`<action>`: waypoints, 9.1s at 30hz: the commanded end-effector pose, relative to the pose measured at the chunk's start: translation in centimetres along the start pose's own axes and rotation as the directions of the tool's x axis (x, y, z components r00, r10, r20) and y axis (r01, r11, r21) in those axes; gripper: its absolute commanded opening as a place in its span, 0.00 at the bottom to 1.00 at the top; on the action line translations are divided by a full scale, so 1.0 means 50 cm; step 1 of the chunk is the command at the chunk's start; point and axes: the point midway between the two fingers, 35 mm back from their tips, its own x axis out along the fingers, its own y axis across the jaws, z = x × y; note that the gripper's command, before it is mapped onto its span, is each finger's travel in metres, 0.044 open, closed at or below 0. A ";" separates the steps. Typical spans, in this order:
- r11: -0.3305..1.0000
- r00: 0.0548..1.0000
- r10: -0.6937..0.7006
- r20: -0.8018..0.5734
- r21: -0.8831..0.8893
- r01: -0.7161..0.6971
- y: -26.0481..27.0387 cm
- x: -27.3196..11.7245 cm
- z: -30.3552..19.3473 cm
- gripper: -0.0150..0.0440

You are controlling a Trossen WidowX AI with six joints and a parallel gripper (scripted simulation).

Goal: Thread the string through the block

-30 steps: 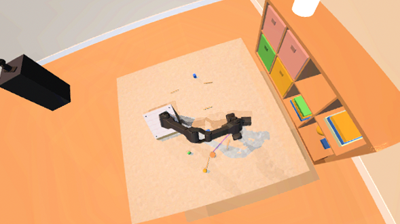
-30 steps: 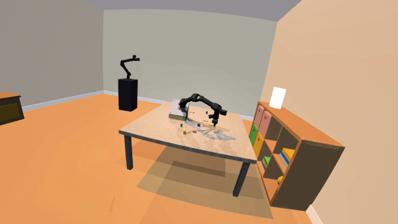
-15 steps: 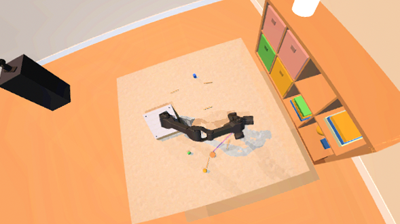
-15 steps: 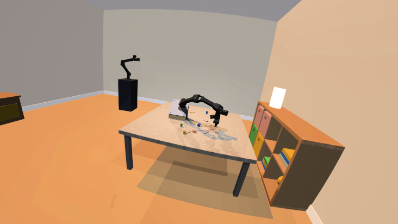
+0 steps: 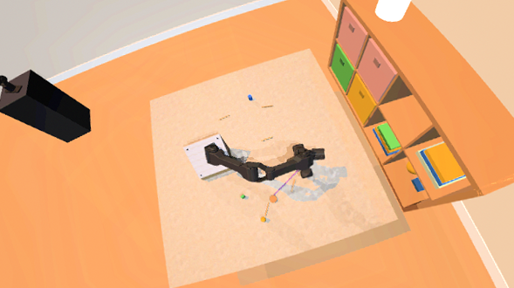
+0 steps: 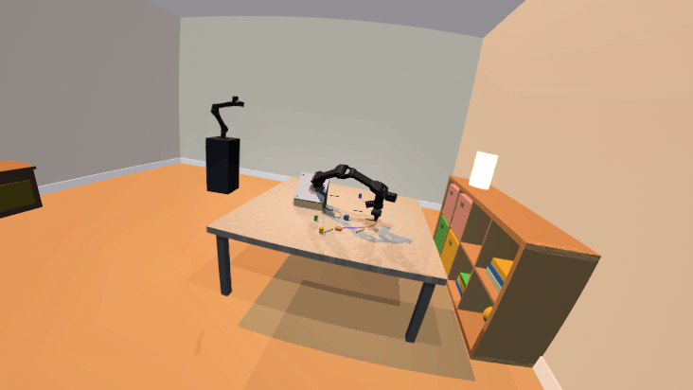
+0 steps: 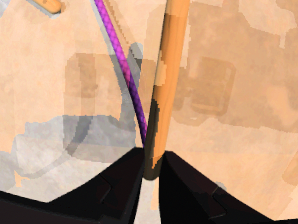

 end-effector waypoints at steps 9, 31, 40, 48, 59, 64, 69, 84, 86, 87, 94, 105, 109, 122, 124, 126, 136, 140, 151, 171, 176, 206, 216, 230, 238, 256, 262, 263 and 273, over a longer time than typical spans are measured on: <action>1.000 1.000 0.001 0.005 -0.006 -0.001 -0.024 0.024 0.014 0.25; 1.000 1.000 0.001 0.010 -0.005 -0.001 -0.062 0.061 0.039 0.25; 1.000 1.000 0.001 0.009 -0.008 -0.001 -0.071 0.069 0.046 0.25; 1.000 1.000 0.001 0.006 -0.007 -0.001 -0.071 0.069 0.047 0.25; 1.000 1.000 0.001 0.007 -0.007 -0.001 -0.070 0.069 0.065 0.25; 1.000 1.000 0.001 0.007 -0.007 -0.001 -0.069 0.068 0.076 0.25; 1.000 1.000 0.001 0.007 -0.007 -0.001 -0.068 0.068 0.087 0.25; 1.000 1.000 0.001 0.008 -0.007 -0.001 -0.067 0.068 0.122 0.25; 1.000 1.000 0.001 0.008 -0.007 -0.001 -0.067 0.068 0.127 0.25; 1.000 1.000 0.001 0.008 -0.007 -0.001 -0.067 0.068 0.130 0.25; 1.000 1.000 0.001 0.008 -0.008 -0.001 -0.067 0.068 0.147 0.25; 1.000 1.000 0.001 0.008 -0.009 -0.001 -0.068 0.068 0.175 0.25; 1.000 1.000 0.001 0.008 -0.009 -0.001 -0.069 0.068 0.185 0.25; 1.000 1.000 0.001 0.007 -0.010 -0.001 -0.071 0.068 0.218 0.25; 1.000 1.000 0.001 0.007 -0.010 -0.001 -0.072 0.068 0.222 0.25; 1.000 1.000 0.001 0.007 -0.010 -0.001 -0.073 0.068 0.226 0.25; 1.000 1.000 0.001 0.007 -0.011 -0.001 -0.075 0.069 0.226 0.25; 1.000 1.000 0.001 0.007 -0.011 -0.001 -0.075 0.069 0.229 0.25; 1.000 1.000 0.001 0.007 -0.010 -0.001 -0.075 0.069 0.257 0.25; 1.000 1.000 0.001 0.008 -0.011 -0.001 -0.075 0.068 0.309 0.25; 1.000 1.000 0.001 0.008 -0.012 -0.001 -0.075 0.068 0.322 0.25; 1.000 1.000 0.002 0.007 -0.005 -0.002 -0.072 -0.093 0.332 0.47; 0.987 1.000 -0.002 0.012 -0.160 0.004 -0.076 -0.083 0.340 0.47; 0.057 1.000 -0.014 0.006 -0.998 0.007 -0.075 -0.086 0.388 0.47; -0.334 1.000 -0.011 0.008 -0.943 0.004 -0.074 -0.086 0.404 0.47; -0.945 1.000 -0.004 0.016 -0.327 0.001 -0.072 -0.086 0.439 0.47; -0.999 1.000 -0.002 0.018 -0.033 -0.002 -0.071 -0.085 0.448 0.47; -1.000 1.000 -0.002 0.018 0.017 -0.002 -0.071 -0.085 0.449 0.47; -0.999 1.000 -0.002 0.018 0.036 -0.002 -0.071 -0.085 0.449 0.47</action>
